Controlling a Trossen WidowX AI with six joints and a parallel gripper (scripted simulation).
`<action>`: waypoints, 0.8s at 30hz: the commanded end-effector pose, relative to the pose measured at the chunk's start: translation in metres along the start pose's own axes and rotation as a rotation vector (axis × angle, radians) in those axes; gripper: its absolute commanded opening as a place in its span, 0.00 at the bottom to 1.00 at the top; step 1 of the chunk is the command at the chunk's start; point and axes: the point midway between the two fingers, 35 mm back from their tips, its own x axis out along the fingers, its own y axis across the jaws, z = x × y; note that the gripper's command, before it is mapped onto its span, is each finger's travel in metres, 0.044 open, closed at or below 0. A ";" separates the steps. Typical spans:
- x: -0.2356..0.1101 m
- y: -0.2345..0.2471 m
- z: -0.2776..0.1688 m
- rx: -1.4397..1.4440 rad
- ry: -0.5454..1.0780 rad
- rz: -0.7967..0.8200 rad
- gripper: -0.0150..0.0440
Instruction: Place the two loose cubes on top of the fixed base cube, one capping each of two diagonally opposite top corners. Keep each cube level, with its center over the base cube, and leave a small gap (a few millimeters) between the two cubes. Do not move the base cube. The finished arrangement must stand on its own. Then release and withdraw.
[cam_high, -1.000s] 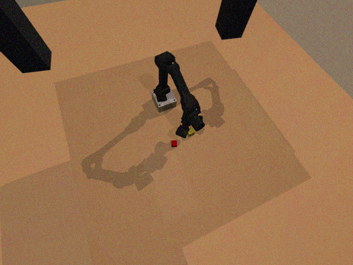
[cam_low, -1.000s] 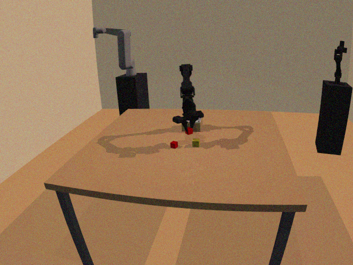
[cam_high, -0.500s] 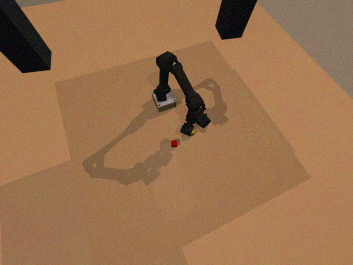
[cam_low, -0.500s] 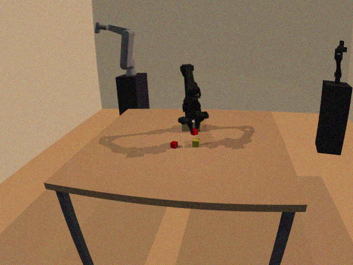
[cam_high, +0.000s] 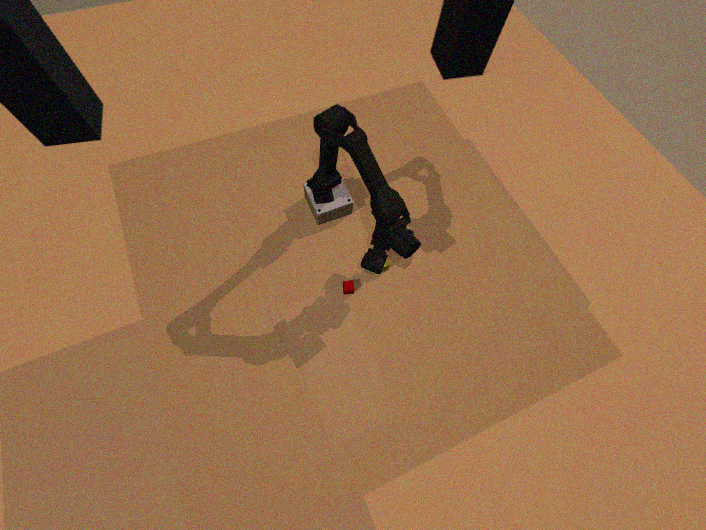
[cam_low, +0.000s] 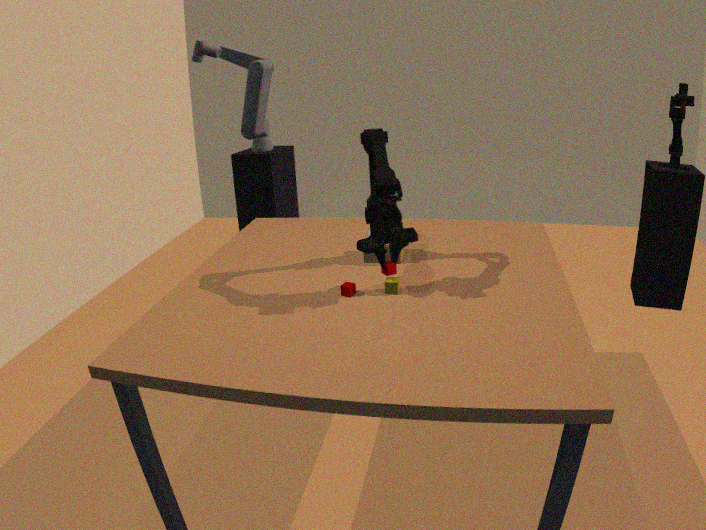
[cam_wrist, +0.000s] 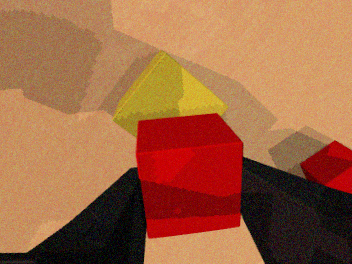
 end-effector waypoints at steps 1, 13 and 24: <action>0.012 0.001 -0.004 0.002 0.016 0.003 0.43; 0.013 0.001 -0.004 0.002 0.016 0.003 0.43; 0.015 0.001 -0.004 0.002 0.016 0.003 0.43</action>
